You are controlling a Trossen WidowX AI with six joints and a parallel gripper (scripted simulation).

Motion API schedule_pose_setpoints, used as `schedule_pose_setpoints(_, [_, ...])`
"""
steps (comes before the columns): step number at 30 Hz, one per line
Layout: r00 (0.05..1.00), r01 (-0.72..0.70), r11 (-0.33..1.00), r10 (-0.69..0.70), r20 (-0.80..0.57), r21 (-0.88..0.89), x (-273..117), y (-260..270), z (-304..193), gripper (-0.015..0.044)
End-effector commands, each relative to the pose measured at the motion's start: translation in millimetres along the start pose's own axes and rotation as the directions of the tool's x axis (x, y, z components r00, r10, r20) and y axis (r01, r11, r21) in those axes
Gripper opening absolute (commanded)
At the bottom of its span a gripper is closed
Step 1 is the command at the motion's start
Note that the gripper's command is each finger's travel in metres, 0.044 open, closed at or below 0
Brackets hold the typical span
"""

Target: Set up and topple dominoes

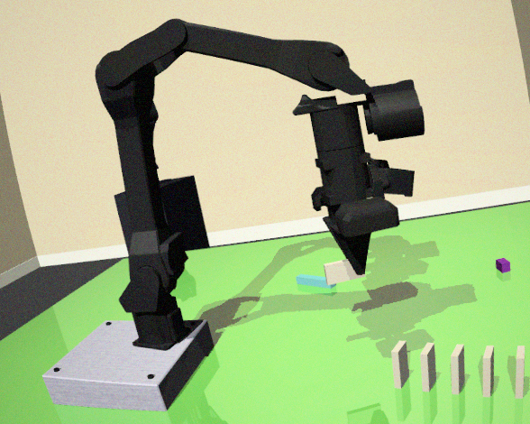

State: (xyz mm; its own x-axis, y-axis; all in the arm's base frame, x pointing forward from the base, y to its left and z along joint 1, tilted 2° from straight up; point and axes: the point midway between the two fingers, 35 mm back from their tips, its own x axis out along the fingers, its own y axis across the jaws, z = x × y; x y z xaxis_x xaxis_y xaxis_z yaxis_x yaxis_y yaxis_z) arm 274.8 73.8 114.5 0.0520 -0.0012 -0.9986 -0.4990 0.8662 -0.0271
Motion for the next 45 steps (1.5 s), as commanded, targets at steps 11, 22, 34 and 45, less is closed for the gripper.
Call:
schedule_pose_setpoints(11, [1.000,0.007,0.955,-0.003,0.014,-0.295,-59,27,40,0.0021])
schedule_pose_setpoints(22, [1.000,0.012,0.655,0.003,0.019,-0.756,-57,105,101,0.0021])
schedule_pose_setpoints(34, [0.972,0.010,0.747,0.149,0.182,-0.665,-28,107,138,0.0021])
schedule_pose_setpoints(45, [0.893,-0.020,0.812,0.277,0.355,-0.583,-7,105,170,0.0021])
